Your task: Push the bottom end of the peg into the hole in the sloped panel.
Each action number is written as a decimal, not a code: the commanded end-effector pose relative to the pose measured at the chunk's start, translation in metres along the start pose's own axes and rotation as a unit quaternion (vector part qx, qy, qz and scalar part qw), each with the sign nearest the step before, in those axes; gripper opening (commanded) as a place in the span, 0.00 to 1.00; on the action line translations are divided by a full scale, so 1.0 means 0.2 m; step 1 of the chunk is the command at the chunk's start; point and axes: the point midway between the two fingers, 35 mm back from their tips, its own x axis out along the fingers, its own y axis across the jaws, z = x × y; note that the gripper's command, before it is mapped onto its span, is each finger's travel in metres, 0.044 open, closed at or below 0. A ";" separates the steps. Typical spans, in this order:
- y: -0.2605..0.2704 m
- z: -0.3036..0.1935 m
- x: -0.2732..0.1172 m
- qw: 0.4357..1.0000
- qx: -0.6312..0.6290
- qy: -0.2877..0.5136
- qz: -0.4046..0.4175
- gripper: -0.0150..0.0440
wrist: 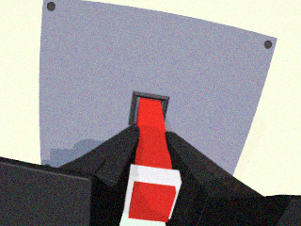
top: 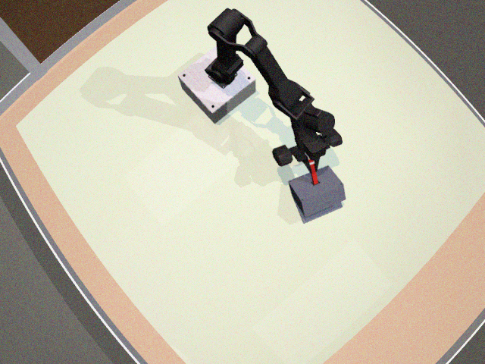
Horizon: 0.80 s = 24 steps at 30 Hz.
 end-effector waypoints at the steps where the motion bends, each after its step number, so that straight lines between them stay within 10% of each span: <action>1: 0.00 0.00 0.02 1.000 -0.002 0.000 0.002 0.25; 24: 0.00 0.00 0.09 1.000 -0.002 0.000 0.002 0.25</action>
